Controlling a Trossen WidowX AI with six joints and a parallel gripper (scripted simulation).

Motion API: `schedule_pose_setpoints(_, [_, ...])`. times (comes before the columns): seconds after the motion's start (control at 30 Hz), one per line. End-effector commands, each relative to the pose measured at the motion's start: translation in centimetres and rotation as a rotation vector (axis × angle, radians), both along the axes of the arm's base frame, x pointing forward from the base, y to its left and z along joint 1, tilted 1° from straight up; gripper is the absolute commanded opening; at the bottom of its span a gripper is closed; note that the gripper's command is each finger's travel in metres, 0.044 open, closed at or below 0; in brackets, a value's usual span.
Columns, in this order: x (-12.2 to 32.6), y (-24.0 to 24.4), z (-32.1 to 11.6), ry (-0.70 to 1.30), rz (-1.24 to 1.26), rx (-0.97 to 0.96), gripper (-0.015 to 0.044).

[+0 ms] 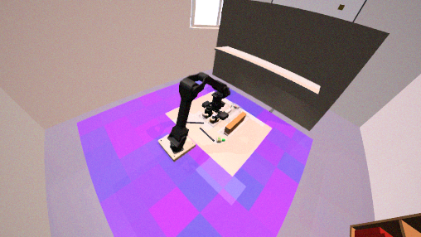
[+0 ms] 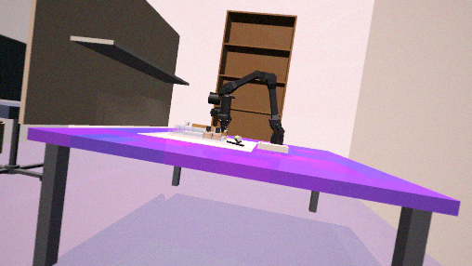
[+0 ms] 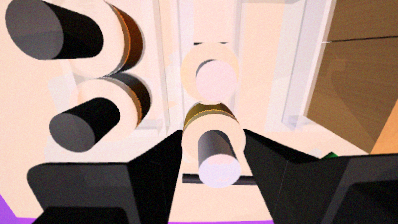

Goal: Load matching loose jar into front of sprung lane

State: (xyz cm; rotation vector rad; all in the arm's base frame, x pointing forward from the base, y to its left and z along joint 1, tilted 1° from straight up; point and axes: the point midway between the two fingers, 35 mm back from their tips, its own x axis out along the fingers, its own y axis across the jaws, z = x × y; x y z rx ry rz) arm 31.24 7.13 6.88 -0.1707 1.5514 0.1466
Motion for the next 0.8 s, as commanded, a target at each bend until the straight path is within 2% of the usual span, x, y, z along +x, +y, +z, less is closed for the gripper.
schedule_pose_setpoints(0.0, [0.97,0.25,0.54,-0.031,0.007,0.009,0.0000])
schedule_pose_setpoints(0.77, [1.82,0.43,0.84,-0.032,0.007,0.009,0.0000])
